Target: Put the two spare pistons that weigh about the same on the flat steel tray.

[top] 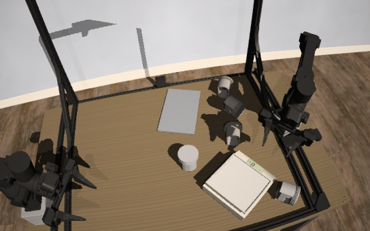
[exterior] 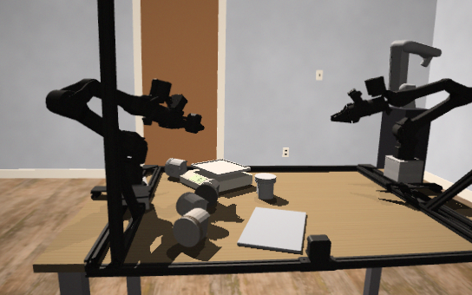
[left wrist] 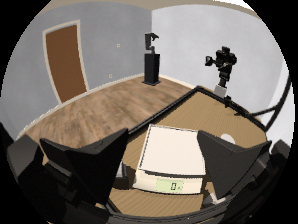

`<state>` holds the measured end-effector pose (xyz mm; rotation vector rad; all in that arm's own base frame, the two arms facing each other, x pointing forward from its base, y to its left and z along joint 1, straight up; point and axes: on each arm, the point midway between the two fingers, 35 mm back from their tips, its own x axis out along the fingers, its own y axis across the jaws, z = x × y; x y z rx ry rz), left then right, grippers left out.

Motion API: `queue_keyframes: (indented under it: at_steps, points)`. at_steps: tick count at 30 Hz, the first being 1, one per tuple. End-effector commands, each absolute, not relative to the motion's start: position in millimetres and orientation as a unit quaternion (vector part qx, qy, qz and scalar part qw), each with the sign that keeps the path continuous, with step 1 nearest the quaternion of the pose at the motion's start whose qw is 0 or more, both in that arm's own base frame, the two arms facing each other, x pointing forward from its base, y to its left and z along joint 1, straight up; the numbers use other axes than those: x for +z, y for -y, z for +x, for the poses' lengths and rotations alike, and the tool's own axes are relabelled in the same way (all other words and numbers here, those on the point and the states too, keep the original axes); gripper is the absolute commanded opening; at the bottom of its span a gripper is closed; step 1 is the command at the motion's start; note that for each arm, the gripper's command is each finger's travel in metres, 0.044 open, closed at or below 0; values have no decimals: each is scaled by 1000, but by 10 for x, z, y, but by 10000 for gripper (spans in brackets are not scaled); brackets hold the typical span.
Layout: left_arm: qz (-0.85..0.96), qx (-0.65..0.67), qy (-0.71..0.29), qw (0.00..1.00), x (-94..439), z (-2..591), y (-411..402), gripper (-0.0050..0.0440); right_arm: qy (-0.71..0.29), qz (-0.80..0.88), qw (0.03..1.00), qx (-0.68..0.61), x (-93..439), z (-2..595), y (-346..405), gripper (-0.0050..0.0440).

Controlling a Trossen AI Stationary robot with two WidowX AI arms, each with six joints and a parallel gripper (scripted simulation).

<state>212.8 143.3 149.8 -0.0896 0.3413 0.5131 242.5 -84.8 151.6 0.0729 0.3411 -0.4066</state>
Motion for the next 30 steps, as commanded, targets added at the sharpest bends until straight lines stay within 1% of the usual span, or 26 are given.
queue_keyframes:
  at_steps: [1,5,11,16,18,30]
  points:
    - [-43,241,-169,955,1501,2172,-1367,378,-170,38,961,-213,1501,2394,922,440]
    - [-36,203,-170,964,1501,2271,-1194,378,-168,45,952,-253,1501,2314,1105,440]
    - [-52,199,-247,947,1424,2520,-1110,378,-166,54,936,-305,1501,2170,1368,440]
    - [-65,195,-309,928,1388,2565,-1130,378,-162,63,918,-356,1501,2026,1571,440]
    - [-65,195,-309,928,1388,2565,-1130,378,-162,63,918,-356,1501,2026,1571,440]
    - [-95,183,-453,867,1320,2624,-1156,378,-154,81,872,-457,1501,1607,1999,440]
